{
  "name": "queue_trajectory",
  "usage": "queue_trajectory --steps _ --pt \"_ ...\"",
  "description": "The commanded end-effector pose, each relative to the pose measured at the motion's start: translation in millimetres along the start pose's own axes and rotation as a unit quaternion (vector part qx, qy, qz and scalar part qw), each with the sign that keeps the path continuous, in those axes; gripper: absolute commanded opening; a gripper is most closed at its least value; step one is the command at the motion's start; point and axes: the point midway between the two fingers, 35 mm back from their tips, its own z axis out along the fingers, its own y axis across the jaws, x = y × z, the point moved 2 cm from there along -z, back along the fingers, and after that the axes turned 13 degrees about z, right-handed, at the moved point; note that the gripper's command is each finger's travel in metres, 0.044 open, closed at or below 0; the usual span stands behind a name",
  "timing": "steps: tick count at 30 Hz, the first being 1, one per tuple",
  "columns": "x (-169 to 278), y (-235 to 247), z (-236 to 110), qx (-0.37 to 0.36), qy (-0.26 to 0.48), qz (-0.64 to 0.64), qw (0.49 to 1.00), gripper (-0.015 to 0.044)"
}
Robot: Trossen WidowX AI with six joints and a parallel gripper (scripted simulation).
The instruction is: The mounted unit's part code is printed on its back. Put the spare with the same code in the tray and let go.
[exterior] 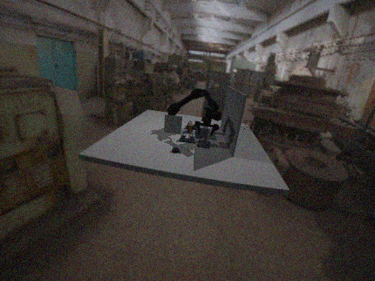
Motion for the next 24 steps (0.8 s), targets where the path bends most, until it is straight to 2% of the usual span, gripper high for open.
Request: queue_trajectory --steps 1,24 --pt "-0.2 1.1 -51.7 0.015 0.007 -0.004 1.000 0.0440" --pt "1.3 -1.5 -52.4 0.028 0.010 -0.003 1.000 0.0440"
